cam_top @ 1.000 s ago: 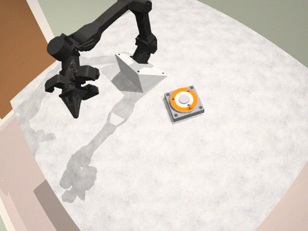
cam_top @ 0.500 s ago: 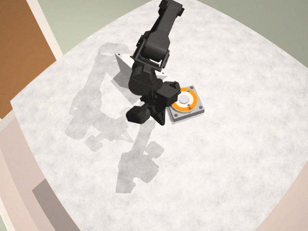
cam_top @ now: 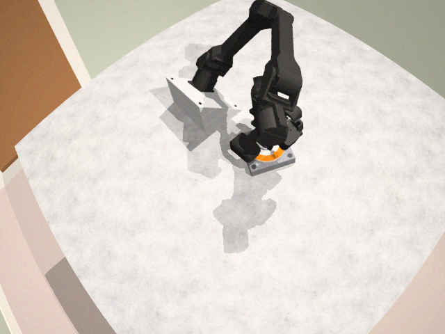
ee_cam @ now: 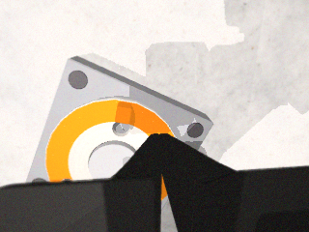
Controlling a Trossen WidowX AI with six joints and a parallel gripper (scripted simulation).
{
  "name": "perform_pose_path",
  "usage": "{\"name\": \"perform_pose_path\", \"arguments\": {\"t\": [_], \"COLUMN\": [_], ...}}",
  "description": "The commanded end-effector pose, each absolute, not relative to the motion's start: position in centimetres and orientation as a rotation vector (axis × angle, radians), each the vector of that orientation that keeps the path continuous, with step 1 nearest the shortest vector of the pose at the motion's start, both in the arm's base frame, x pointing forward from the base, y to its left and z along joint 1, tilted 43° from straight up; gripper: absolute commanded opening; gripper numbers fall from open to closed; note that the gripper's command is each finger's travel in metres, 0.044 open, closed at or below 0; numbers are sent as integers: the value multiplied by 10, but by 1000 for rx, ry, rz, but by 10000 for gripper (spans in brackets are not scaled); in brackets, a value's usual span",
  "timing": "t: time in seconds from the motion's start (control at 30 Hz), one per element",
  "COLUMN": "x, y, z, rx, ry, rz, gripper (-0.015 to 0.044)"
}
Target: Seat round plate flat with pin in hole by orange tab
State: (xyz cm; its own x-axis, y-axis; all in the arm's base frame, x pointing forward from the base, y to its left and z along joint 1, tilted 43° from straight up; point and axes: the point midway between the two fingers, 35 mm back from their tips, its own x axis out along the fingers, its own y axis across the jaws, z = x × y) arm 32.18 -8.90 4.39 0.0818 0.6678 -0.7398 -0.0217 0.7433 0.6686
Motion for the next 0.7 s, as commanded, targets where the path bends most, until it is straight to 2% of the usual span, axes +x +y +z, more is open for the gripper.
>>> {"name": "perform_pose_path", "arguments": {"t": [0.0, 0.37, 0.67], "x": [319, 323, 327], "y": [-88, -56, -49], "z": [44, 10, 15], "rx": [584, 585, 585], "ry": [1426, 1425, 1425], "rz": [552, 553, 553], "gripper": [0, 0, 0]}}
